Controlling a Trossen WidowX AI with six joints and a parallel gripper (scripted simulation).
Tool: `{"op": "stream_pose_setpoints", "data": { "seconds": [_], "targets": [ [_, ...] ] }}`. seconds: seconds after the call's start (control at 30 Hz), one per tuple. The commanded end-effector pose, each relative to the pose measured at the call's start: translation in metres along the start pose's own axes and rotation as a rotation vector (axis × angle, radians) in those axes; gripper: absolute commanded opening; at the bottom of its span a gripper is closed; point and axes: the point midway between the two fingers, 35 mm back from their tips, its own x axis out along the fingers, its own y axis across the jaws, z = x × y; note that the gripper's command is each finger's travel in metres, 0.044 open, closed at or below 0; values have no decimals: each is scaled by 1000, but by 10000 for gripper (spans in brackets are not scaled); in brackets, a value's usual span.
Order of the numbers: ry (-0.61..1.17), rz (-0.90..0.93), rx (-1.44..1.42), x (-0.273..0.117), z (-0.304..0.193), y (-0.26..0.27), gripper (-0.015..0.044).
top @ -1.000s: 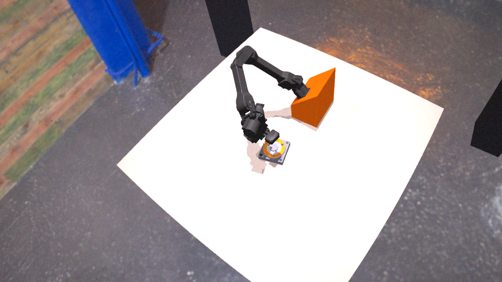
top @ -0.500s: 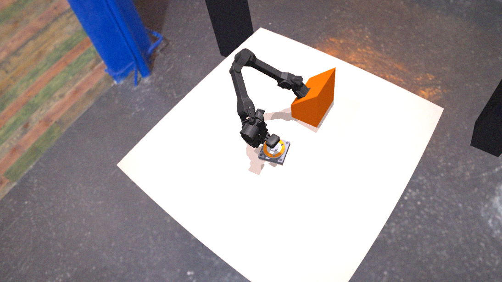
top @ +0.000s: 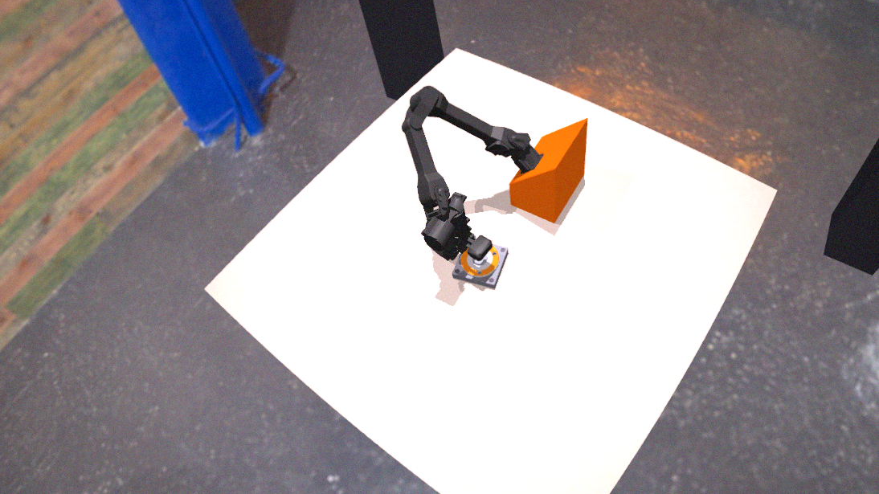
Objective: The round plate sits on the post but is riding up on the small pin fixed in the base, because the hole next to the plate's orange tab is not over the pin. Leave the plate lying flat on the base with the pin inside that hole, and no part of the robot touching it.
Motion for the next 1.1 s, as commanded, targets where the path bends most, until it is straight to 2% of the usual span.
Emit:
{"op": "stream_pose_setpoints", "data": {
  "seconds": [0.0,1.07],
  "targets": [
    [2,-5,-3,1,-6,-3,0],
    [3,-5,-5,2,-34,1,0]
  ]
}}
